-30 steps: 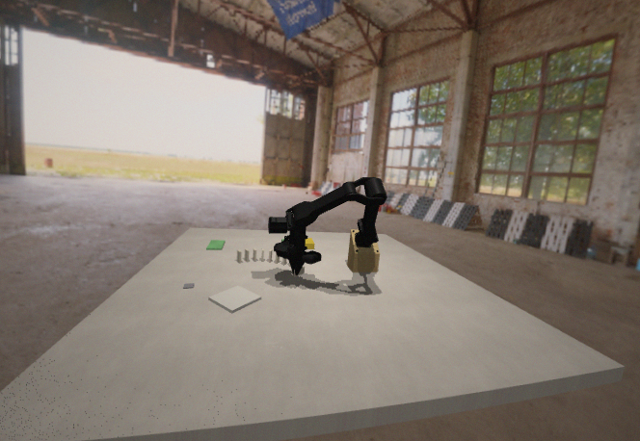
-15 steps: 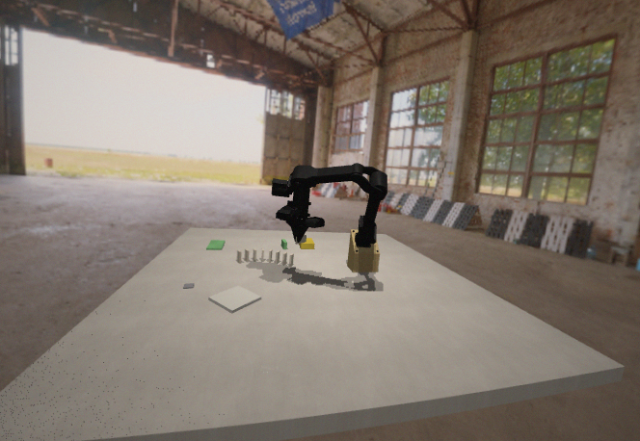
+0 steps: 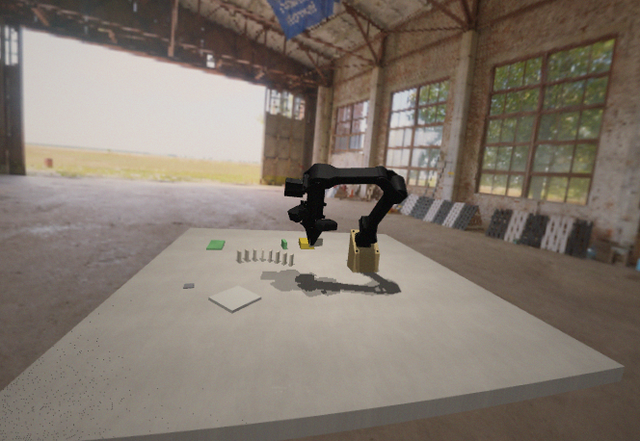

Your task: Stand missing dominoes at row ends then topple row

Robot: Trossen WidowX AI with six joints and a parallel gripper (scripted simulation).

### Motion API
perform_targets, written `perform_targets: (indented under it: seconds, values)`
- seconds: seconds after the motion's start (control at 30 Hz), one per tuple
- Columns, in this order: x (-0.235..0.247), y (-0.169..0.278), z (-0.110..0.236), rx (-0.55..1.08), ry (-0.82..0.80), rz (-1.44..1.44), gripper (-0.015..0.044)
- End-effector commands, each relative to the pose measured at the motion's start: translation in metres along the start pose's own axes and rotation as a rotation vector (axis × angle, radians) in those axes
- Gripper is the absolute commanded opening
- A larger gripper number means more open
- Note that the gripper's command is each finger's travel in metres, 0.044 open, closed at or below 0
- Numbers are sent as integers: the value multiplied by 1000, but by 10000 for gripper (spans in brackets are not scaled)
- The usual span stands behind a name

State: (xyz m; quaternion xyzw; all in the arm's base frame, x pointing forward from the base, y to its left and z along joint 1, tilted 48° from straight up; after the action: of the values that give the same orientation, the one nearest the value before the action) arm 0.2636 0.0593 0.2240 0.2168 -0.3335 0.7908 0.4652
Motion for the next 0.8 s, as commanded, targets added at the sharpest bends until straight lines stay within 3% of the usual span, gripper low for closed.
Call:
perform_targets:
  seconds: [0.0,0.53,0.77]
  values:
    - [66,22,1,3,-17,-298,20]
    - [80,29,1,4,-18,-368,20]
    - [72,31,-20,12,125,-274,20]
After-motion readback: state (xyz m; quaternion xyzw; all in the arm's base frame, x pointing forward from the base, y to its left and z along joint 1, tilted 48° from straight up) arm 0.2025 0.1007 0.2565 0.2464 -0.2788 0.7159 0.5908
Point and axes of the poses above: the point midway between the two fingers, 35 mm back from their tips, its own z axis back along the fingers, its own x axis across the jaws, y = z × x, the point moved 5 cm from there along z, back along the fingers, and after that the axes turned 3 degrees about z, right-handed, at the moved point
